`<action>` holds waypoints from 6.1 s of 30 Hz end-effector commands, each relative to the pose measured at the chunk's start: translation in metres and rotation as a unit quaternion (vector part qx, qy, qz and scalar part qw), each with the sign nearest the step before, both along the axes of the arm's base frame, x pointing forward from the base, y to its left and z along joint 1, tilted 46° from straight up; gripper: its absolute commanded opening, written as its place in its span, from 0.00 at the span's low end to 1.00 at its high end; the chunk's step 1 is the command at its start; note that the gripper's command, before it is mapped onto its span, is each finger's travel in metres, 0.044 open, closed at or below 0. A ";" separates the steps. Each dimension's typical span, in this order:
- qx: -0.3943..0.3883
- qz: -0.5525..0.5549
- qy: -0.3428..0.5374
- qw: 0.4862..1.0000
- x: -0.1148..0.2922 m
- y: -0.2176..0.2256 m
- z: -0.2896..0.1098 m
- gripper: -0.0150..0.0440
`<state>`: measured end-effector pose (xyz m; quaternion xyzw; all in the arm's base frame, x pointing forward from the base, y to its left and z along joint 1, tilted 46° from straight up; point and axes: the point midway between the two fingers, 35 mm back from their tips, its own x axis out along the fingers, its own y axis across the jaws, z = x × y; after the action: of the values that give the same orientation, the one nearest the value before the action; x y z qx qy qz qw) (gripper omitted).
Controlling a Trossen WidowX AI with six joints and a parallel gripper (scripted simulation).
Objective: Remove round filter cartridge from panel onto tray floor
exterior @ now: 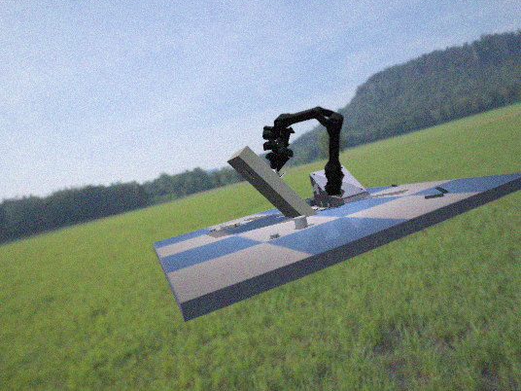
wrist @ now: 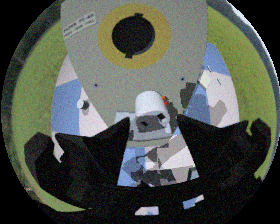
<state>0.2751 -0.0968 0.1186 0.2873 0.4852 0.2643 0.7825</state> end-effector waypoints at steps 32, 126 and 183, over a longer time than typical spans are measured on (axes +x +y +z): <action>0.002 0.000 -0.001 1.000 0.021 -0.002 0.007 0.25; -0.087 -0.495 0.483 0.717 -0.240 -0.179 -0.225 0.25; -0.085 -0.532 0.527 0.657 -0.281 -0.148 -0.246 1.00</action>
<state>-0.0084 -0.2397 -0.1375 0.5158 0.6011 -0.4373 0.4258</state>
